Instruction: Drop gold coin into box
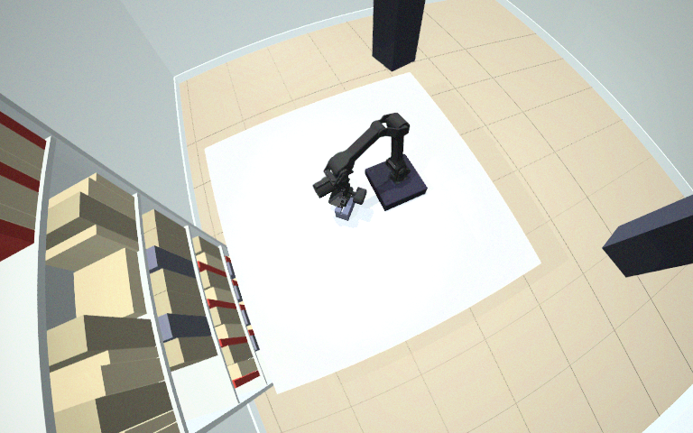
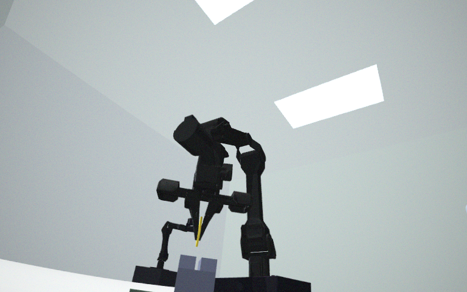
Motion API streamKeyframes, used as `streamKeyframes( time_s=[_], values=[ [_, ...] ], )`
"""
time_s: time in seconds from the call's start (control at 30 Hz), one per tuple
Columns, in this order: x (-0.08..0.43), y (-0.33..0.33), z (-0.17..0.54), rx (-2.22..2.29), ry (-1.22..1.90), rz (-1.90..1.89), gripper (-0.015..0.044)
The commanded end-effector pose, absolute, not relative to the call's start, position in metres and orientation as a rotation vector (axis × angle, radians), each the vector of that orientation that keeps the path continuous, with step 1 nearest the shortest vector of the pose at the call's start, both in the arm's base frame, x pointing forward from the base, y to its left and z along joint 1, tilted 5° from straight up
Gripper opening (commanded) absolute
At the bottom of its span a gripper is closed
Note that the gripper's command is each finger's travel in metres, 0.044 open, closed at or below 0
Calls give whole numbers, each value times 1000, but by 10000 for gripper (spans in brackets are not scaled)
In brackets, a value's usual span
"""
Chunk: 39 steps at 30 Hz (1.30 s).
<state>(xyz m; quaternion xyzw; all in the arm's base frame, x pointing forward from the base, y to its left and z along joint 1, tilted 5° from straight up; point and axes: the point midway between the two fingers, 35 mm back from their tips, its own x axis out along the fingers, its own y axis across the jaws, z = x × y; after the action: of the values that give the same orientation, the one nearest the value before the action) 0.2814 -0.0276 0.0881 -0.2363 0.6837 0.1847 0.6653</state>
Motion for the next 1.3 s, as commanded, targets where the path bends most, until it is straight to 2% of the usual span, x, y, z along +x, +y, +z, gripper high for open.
streamKeyframes(
  time_s=[0.0, 1.27],
  values=[
    [282, -22, 86, -528, 1551, 415, 0],
    [281, -22, 82, -532, 1544, 414, 0]
  ],
)
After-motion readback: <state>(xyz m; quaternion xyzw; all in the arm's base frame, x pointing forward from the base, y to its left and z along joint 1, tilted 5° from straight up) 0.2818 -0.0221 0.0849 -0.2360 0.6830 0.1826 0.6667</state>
